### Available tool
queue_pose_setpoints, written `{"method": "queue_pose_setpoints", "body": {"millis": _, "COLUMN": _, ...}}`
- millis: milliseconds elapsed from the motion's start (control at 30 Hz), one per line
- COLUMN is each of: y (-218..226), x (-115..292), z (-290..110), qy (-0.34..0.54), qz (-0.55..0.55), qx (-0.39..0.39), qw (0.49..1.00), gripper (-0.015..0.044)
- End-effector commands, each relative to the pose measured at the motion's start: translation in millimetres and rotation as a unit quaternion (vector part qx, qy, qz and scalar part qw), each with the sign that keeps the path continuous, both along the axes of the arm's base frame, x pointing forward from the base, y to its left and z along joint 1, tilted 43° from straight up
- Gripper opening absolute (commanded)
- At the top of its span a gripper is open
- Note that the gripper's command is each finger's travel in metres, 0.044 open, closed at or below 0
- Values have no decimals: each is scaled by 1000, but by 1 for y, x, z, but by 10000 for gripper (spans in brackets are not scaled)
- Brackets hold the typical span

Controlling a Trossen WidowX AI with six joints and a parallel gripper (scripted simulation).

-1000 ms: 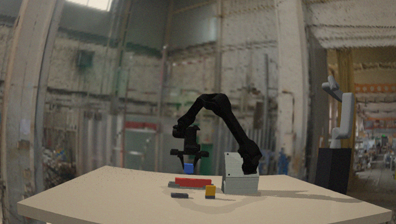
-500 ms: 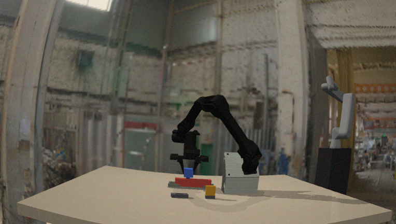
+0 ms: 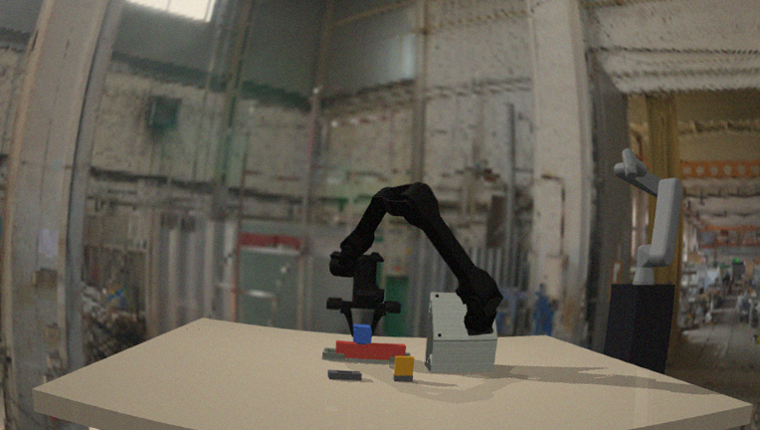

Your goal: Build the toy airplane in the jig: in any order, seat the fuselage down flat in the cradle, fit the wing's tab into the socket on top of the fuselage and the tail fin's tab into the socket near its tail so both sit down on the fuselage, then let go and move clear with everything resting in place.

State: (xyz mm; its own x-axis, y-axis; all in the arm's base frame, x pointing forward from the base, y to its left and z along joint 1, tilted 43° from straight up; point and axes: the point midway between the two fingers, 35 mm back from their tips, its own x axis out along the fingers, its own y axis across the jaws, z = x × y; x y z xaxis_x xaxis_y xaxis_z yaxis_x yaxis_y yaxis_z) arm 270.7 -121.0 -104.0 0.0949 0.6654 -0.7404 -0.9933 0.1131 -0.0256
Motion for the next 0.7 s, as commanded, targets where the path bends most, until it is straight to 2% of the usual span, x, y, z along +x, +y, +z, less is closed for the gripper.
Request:
{"method": "queue_pose_setpoints", "body": {"millis": 0, "y": 0, "x": 0, "z": 0, "qy": -1, "qz": 0, "qx": -1, "qw": 1000, "gripper": 30}}
{"method": "queue_pose_setpoints", "body": {"millis": 500, "y": 0, "x": 0, "z": 0, "qy": -1, "qz": 0, "qx": -1, "qw": 1000, "gripper": 424}}
{"method": "queue_pose_setpoints", "body": {"millis": 533, "y": 0, "x": 0, "z": 0, "qy": -1, "qz": 0, "qx": -1, "qw": 1000, "gripper": 440}}
{"method": "queue_pose_setpoints", "body": {"millis": 667, "y": 0, "x": 0, "z": 0, "qy": -1, "qz": 0, "qx": -1, "qw": 1000, "gripper": 440}}
